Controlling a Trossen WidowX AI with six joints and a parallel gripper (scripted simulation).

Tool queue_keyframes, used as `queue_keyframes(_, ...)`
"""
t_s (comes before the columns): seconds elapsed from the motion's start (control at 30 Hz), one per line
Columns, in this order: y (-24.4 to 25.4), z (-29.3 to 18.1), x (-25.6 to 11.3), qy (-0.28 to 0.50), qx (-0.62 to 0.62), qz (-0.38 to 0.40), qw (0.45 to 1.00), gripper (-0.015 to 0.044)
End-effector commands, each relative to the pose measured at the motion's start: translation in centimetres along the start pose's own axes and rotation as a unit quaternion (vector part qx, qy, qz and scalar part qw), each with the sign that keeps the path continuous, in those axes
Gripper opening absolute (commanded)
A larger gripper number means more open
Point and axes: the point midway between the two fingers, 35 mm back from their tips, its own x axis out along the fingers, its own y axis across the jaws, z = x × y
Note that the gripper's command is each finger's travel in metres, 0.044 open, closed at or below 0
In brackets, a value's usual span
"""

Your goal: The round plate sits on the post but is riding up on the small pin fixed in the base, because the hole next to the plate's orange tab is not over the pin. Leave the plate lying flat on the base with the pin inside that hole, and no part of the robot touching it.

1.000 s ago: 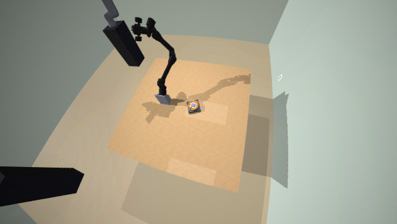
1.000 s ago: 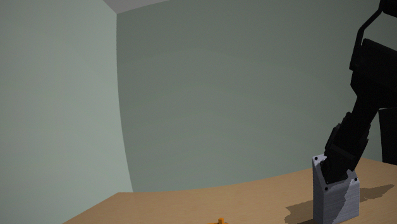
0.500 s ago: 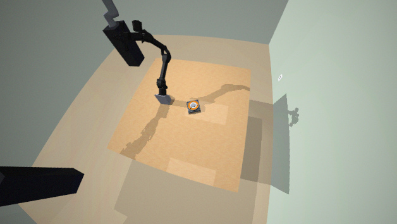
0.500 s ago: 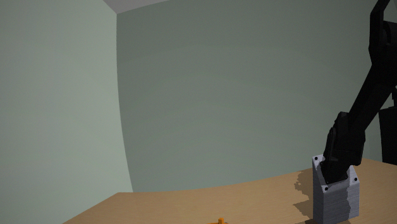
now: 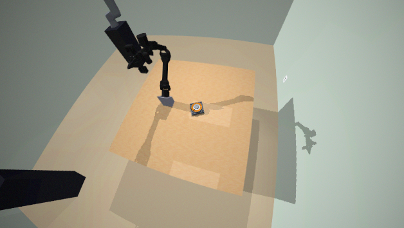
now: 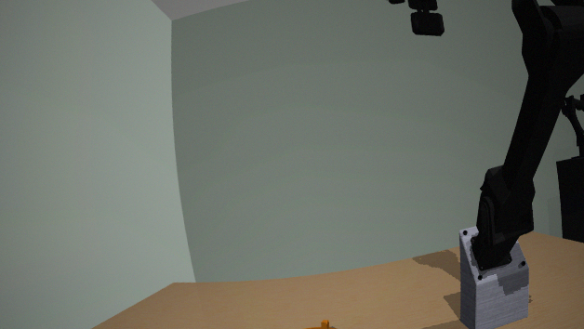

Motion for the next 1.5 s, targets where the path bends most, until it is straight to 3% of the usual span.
queue_keyframes(0.0,4.8,5.8,1.4,-0.067,-0.006,0.074,0.995,0.0000)
queue_keyframes(0.23,15.3,14.9,1.8,-0.160,-0.023,0.238,0.958,0.0000)
queue_keyframes(0.4,22.7,18.9,0.4,-0.189,-0.036,0.348,0.917,0.0000)
queue_keyframes(0.47,27.8,20.8,-1.3,-0.193,-0.046,0.424,0.884,0.0000)
queue_keyframes(0.67,36.8,22.3,-5.3,-0.167,-0.063,0.556,0.811,0.0000)
queue_keyframes(0.87,48.2,20.3,-12.5,-0.042,-0.076,0.716,0.692,0.0000)
queue_keyframes(1.0,50.4,19.1,-14.4,0.003,-0.078,0.745,0.663,0.0000)
queue_keyframes(1.47,54.8,18.4,-15.0,0.003,-0.078,0.745,0.662,0.0000)
